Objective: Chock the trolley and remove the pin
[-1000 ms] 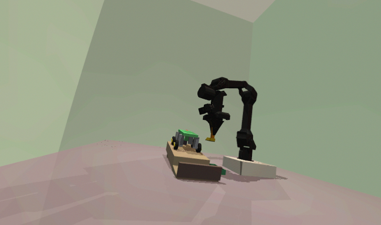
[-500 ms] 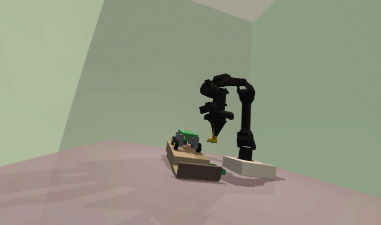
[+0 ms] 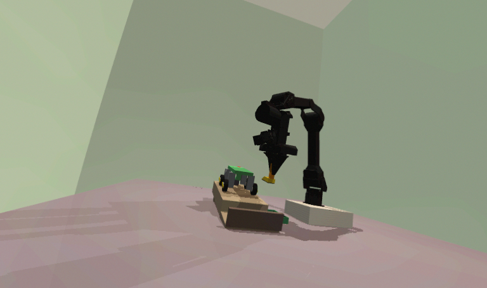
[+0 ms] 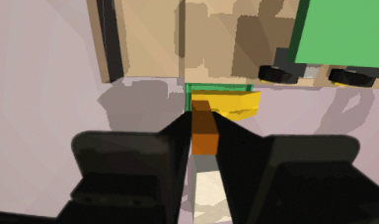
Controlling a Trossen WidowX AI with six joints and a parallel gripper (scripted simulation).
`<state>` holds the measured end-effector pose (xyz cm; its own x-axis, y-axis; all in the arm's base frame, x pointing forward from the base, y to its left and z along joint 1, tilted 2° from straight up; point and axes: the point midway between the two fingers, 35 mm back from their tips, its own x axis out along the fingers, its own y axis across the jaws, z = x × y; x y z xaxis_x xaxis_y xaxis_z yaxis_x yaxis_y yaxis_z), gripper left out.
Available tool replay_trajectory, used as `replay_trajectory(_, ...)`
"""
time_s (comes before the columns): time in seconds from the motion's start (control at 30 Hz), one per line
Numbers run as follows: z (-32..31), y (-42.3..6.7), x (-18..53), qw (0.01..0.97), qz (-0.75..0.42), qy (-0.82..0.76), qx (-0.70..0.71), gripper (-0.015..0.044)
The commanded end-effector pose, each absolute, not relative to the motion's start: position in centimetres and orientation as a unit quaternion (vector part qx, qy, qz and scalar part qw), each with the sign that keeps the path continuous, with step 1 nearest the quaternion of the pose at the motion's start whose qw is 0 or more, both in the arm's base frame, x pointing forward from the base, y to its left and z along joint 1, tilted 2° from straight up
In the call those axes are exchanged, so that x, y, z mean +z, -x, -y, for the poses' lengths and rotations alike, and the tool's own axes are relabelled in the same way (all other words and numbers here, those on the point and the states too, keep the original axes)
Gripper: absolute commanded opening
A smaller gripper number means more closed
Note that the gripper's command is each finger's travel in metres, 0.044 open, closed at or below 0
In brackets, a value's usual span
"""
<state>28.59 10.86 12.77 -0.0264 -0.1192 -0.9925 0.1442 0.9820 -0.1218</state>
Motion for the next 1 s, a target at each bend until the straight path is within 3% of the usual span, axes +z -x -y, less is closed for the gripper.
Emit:
replay_trajectory(0.0, -10.8, -29.8, 12.6, 0.7, -0.708, -0.007, -0.095, 0.0)
replay_trajectory(0.97, -10.1, -30.6, 7.1, 0.7, -0.708, -0.007, -0.095, 0.0)
